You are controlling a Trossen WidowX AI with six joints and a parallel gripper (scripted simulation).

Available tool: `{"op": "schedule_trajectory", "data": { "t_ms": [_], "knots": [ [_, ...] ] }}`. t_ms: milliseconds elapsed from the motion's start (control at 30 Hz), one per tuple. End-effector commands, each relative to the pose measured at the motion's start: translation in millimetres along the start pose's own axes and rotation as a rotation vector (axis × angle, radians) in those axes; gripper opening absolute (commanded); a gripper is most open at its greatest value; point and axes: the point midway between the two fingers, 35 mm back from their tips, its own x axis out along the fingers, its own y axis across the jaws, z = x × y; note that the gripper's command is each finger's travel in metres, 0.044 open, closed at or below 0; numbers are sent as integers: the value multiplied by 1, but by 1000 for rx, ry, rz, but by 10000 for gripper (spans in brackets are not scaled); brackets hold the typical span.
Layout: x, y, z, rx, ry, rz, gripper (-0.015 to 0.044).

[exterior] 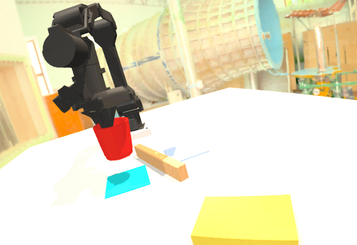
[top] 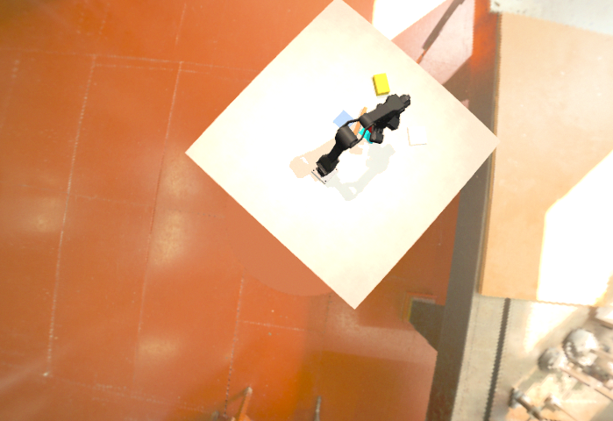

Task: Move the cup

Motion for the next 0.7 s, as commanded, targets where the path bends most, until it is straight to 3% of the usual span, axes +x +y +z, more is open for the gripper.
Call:
{"op": "schedule_trajectory", "data": {
  "t_ms": [0, 667],
  "knots": [
    [0, 0, 5, -5, 1, 3, 0],
    [25, 0, 6, -5, 1, 3, 0]
  ]
}}
